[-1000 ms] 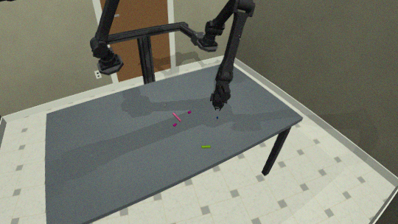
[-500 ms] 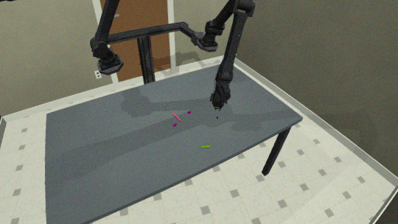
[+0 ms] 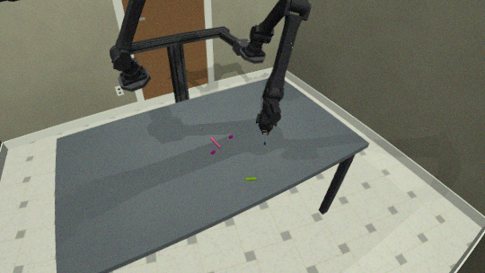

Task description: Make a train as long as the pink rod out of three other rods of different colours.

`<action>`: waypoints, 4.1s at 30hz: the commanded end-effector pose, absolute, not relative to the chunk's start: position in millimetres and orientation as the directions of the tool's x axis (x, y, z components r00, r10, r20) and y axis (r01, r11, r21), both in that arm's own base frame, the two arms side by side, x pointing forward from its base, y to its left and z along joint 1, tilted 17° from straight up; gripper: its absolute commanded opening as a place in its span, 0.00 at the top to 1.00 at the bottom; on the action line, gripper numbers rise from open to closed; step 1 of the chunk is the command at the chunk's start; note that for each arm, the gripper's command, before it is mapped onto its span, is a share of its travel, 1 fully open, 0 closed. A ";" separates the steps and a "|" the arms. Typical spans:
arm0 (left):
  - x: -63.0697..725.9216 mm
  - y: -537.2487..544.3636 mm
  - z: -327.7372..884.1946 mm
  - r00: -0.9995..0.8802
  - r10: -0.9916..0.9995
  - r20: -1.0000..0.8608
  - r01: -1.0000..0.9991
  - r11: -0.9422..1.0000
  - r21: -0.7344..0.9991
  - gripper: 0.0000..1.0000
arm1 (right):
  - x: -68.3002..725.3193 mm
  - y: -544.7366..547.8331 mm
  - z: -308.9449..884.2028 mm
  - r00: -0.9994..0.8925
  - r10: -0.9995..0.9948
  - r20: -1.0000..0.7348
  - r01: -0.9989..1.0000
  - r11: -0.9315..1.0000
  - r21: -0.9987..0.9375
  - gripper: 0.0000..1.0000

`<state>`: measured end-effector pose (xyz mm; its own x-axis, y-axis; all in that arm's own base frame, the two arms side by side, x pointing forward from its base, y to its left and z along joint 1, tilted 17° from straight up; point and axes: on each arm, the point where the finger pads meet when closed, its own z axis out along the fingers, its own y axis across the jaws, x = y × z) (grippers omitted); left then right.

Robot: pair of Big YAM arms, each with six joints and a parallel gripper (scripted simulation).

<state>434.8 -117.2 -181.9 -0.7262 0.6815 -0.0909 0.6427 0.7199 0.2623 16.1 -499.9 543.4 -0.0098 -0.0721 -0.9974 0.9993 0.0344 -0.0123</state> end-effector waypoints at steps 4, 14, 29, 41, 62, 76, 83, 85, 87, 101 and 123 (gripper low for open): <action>454.6 -119.7 -164.7 -0.721 0.677 -0.146 0.626 0.728 0.280 0.77 | 5.1 -491.1 566.7 0.002 -0.133 -0.991 1.000 0.011 0.000 0.00; 447.5 -117.7 -184.9 -0.724 0.680 -0.116 0.637 0.723 0.268 0.77 | 5.1 -491.1 566.7 0.002 -0.133 -0.991 1.000 0.011 0.000 0.00; 451.7 -111.8 -202.9 -0.726 0.679 -0.113 0.635 0.724 0.268 0.77 | 5.1 -491.1 566.7 0.002 -0.133 -0.991 1.000 0.011 0.000 0.00; 454.3 -111.6 -219.7 -0.722 0.683 -0.112 0.640 0.720 0.267 0.77 | 5.1 -491.1 566.7 0.002 -0.133 -0.991 1.000 0.011 0.000 0.00; 458.8 -110.1 -226.7 -0.723 0.680 -0.120 0.636 0.723 0.270 0.77 | 5.1 -491.1 566.7 0.002 -0.133 -0.991 1.000 0.011 0.000 0.00; 458.7 -110.1 -226.9 -0.723 0.680 -0.119 0.636 0.723 0.270 0.77 | 5.1 -491.1 566.7 0.002 -0.133 -0.991 1.000 0.011 0.000 0.00; 458.7 -110.1 -226.9 -0.723 0.680 -0.119 0.636 0.723 0.270 0.77 | 5.1 -491.1 566.7 0.002 -0.133 -0.991 1.000 0.011 0.000 0.00; 458.7 -110.1 -226.9 -0.723 0.680 -0.119 0.636 0.723 0.270 0.77 | 5.1 -491.1 566.7 0.002 -0.133 -0.991 1.000 0.011 0.000 0.00; 458.7 -110.1 -226.9 -0.723 0.680 -0.119 0.636 0.723 0.270 0.77 | 5.1 -491.1 566.7 0.002 -0.133 -0.991 1.000 0.011 0.000 0.00; 458.7 -110.0 -226.9 -0.723 0.680 -0.119 0.636 0.723 0.270 0.77 | 5.1 -491.1 566.7 0.002 -0.133 -0.991 1.000 0.011 0.000 0.00; 456.7 -107.2 -223.5 -0.723 0.679 -0.123 0.634 0.724 0.272 0.77 | 5.1 -491.1 566.7 0.002 -0.133 -0.991 1.000 0.011 0.000 0.00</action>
